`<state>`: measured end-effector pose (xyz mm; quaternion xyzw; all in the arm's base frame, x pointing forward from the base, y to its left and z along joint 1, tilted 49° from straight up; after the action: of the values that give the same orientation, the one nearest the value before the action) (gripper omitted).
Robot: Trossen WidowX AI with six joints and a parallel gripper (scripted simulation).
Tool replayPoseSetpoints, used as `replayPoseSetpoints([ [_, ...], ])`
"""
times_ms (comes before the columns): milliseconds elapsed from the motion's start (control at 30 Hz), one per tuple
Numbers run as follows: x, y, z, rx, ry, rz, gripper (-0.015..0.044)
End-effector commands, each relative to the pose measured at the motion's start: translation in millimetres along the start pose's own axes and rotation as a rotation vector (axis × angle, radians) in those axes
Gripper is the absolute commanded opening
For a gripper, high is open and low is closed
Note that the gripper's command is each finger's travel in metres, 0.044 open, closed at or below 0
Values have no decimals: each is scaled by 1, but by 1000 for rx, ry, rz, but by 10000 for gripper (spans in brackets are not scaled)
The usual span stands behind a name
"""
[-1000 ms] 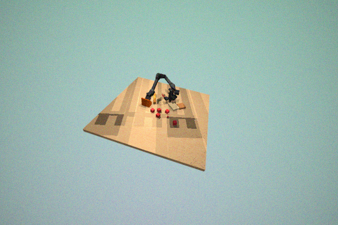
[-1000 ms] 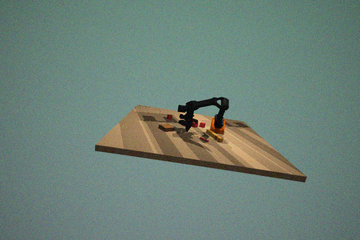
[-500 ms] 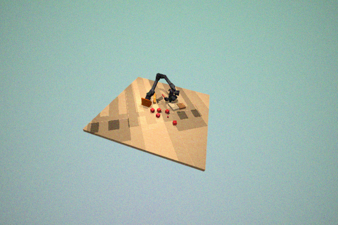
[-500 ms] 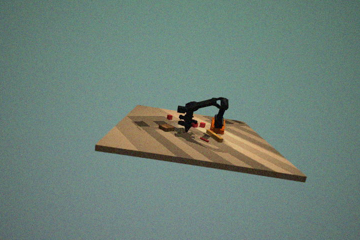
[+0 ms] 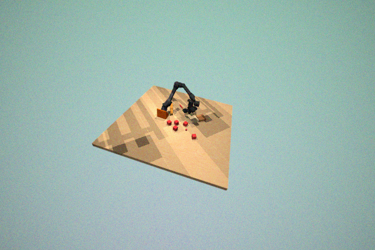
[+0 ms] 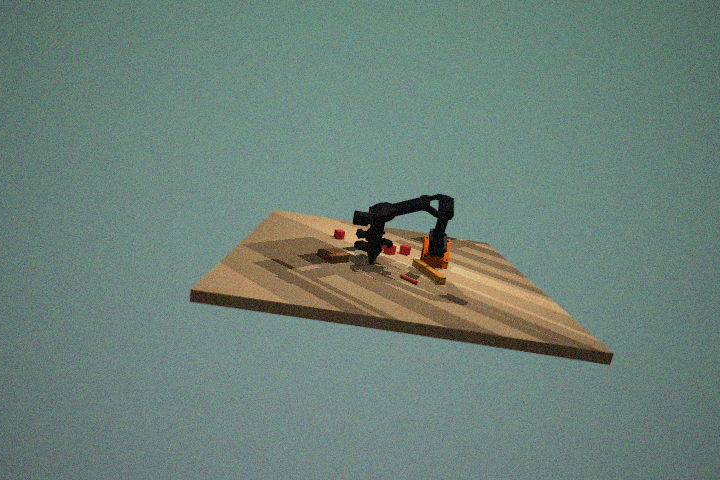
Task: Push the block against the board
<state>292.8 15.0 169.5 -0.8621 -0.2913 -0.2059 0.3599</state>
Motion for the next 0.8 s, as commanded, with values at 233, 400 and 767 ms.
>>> replayPoseSetpoints([
  [233, 0, 8, 1, 3, -3, -2, 0],
  [400, 0, 8, 1, 3, -4, -2, 0],
  [767, 1, -9, 1, 3, -4, -1, 0],
])
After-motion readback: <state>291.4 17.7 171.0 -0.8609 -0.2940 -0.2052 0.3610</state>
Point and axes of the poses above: the point midway between the two fingers, 35 mm back from their tips, its own z axis out along the fingers, its own x axis across the jaws, y = z × x, the point moved 9 cm from there along -z, back along the fingers, and after that the axes turned 3 degrees about z, right-handed, at the moved point
